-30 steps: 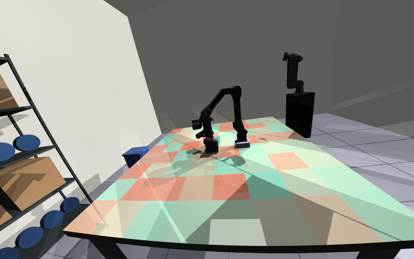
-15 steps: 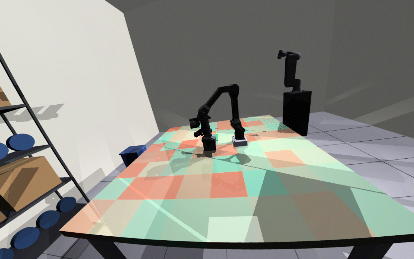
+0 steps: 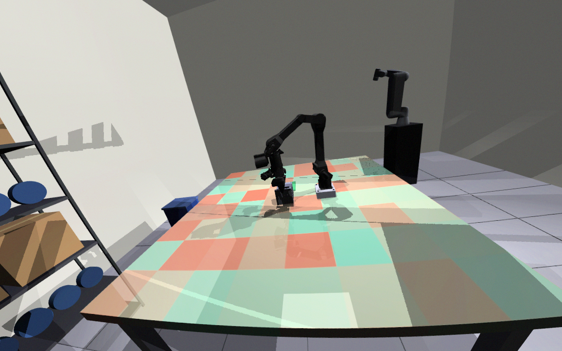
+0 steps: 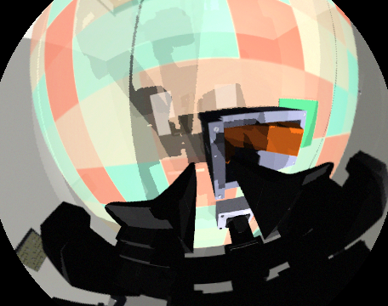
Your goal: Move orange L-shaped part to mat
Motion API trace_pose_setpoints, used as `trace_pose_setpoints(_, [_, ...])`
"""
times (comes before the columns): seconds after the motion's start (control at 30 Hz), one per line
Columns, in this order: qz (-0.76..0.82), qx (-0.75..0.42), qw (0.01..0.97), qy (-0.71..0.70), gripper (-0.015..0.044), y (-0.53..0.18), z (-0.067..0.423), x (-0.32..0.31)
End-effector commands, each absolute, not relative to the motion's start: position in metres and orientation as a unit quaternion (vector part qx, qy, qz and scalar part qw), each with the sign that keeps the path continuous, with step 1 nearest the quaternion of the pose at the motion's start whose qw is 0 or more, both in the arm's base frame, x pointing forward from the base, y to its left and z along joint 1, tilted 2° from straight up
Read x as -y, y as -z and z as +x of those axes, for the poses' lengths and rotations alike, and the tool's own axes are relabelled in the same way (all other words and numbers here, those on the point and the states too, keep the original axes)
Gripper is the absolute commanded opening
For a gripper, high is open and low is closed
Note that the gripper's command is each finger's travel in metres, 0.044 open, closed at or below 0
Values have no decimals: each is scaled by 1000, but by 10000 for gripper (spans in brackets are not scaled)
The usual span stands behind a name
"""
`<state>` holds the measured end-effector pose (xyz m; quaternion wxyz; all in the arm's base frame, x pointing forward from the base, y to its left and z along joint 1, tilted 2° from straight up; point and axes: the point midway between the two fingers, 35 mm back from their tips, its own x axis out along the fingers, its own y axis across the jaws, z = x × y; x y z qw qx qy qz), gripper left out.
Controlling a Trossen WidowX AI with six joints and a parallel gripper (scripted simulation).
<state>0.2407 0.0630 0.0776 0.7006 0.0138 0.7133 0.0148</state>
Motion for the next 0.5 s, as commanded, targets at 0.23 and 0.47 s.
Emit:
trace_pose_setpoints(0.23, [15, -701, 713, -16, 180, -143, 240, -52])
trace_pose_setpoints(0.47, [15, -701, 713, -16, 180, -143, 240, -52])
